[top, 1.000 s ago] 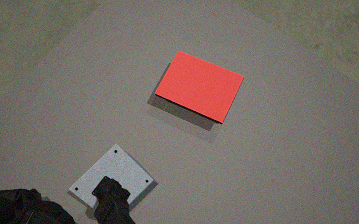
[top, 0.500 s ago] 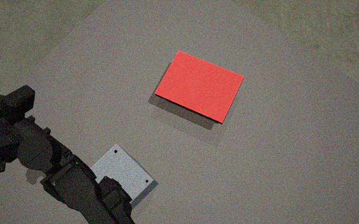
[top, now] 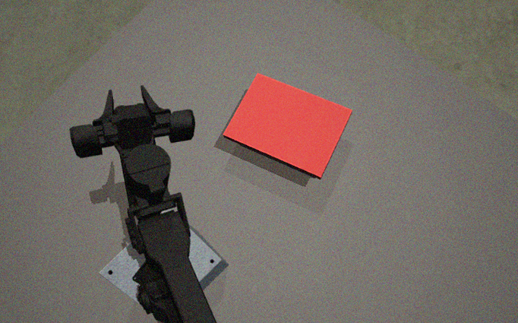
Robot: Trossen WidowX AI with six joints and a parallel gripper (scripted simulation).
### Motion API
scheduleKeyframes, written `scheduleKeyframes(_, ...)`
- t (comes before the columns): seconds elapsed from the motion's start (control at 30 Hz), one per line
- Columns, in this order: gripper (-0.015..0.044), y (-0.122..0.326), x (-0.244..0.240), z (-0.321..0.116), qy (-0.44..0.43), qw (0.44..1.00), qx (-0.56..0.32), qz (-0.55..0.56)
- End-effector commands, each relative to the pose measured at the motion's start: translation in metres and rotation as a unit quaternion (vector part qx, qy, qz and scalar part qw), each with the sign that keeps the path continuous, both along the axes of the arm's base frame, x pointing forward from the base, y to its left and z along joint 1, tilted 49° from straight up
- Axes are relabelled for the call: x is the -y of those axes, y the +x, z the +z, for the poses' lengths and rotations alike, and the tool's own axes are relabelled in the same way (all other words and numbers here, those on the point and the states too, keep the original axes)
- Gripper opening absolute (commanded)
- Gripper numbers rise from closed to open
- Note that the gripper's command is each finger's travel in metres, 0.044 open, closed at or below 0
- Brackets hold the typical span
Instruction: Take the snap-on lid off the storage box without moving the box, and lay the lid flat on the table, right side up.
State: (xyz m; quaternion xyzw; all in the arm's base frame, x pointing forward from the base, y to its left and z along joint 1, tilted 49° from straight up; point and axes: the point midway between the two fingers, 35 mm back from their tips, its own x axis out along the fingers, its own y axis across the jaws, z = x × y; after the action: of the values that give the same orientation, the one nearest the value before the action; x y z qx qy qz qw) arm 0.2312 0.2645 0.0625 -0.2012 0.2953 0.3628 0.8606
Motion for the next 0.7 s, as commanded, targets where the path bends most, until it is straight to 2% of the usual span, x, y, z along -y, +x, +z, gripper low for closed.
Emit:
scheduleKeyframes(0.0, 0.0235, 0.041, 0.066, -0.014, 0.051, 0.970, -0.040, -0.233)
scheduleKeyframes(0.07, 0.0235, 0.046, 0.076, -0.016, 0.060, 0.961, -0.044, -0.267)
scheduleKeyframes(0.13, 0.0235, 0.058, 0.106, -0.020, 0.087, 0.929, -0.049, -0.357)
scheduleKeyframes(0.33, 0.0235, 0.074, 0.199, -0.029, 0.181, 0.777, -0.031, -0.602)
scheduleKeyframes(0.4, 0.0235, 0.073, 0.210, -0.029, 0.193, 0.756, -0.026, -0.626)
scheduleKeyframes(0.53, 0.0235, 0.068, 0.260, -0.032, 0.246, 0.642, 0.009, -0.726)
scheduleKeyframes(0.67, 0.0235, 0.068, 0.263, -0.032, 0.249, 0.636, 0.011, -0.730)
